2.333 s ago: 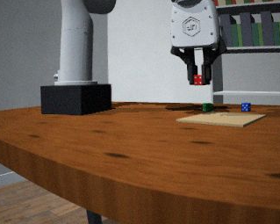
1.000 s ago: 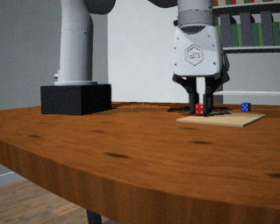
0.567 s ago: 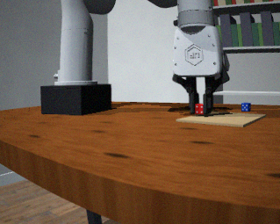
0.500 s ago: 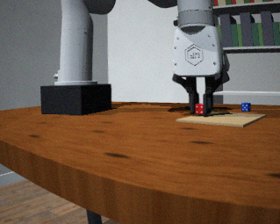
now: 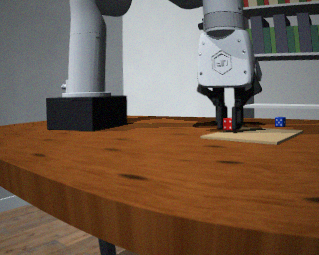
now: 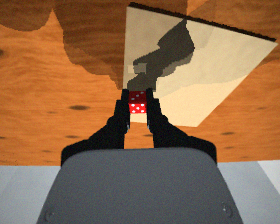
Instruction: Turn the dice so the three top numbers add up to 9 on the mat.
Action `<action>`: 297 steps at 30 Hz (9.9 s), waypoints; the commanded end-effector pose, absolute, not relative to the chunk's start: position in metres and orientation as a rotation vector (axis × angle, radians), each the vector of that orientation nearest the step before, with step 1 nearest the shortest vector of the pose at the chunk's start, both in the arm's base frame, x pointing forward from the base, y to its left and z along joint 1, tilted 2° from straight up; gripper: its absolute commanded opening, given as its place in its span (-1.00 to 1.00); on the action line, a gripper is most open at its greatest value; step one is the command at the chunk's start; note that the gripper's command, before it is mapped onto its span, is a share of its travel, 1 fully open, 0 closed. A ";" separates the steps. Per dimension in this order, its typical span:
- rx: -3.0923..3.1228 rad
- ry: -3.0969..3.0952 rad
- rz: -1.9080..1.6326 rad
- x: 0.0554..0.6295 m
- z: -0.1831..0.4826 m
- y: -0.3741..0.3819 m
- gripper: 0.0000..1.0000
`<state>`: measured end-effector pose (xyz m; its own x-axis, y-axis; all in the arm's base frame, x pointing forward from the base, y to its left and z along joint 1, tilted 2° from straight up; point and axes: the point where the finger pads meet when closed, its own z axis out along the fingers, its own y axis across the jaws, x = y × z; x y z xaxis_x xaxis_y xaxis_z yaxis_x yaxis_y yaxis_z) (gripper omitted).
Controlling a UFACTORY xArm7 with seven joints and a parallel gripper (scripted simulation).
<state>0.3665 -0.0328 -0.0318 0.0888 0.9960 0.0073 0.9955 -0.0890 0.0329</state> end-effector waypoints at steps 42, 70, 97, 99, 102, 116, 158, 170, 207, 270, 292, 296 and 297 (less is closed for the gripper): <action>2.302 2.105 0.046 0.368 -0.035 -0.033 -0.69; 2.302 2.105 0.046 0.368 -0.035 -0.033 -0.69; 2.302 2.105 0.046 0.368 -0.035 -0.033 -0.28; 2.302 2.105 0.046 0.368 -0.035 -0.033 -0.28; 2.302 2.105 0.046 0.368 -0.035 -0.033 -0.28; 2.302 2.105 0.046 0.368 -0.017 -0.033 -0.28; 2.302 2.105 0.046 0.365 0.055 -0.033 1.00; 2.389 2.007 0.047 0.365 0.054 -0.029 1.00; 3.093 0.528 0.056 0.360 0.046 0.021 1.00; 2.855 -1.358 0.050 0.346 0.038 0.078 -0.28; 2.855 -1.358 0.050 0.346 0.038 0.078 -0.28; 2.855 -1.358 0.050 0.346 0.038 0.078 -0.28; 2.855 -1.358 0.050 0.346 0.038 0.078 -0.28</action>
